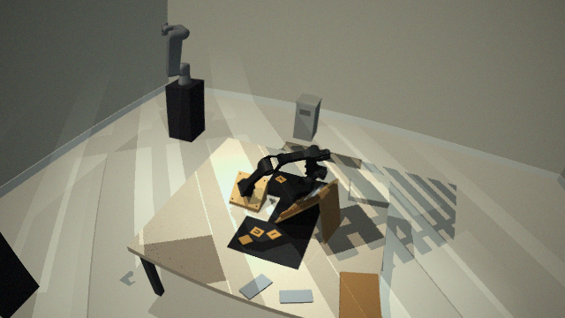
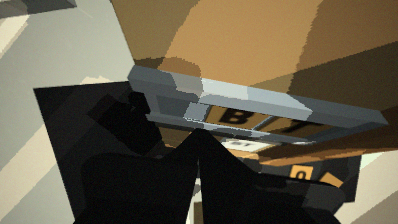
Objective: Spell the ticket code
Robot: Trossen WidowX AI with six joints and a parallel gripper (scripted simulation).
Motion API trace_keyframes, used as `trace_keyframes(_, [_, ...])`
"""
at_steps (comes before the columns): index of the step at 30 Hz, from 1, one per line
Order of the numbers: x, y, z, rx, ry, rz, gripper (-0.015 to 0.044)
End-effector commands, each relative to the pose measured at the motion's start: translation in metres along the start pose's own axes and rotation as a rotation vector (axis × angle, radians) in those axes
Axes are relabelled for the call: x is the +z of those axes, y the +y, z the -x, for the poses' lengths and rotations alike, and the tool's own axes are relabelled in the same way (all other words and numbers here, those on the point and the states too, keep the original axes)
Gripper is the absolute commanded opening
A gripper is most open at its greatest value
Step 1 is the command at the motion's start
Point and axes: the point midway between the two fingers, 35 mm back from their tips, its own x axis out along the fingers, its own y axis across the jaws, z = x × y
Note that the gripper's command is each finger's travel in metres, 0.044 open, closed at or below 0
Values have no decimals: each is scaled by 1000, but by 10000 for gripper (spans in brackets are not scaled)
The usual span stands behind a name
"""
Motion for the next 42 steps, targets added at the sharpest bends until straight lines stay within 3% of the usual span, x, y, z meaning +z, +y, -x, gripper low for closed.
trace_keyframes(1, [2, 0, -3, -1, 1, 0, 0])
trace_keyframes(42, [15, 0, -18, -1, 0, 0, 0])
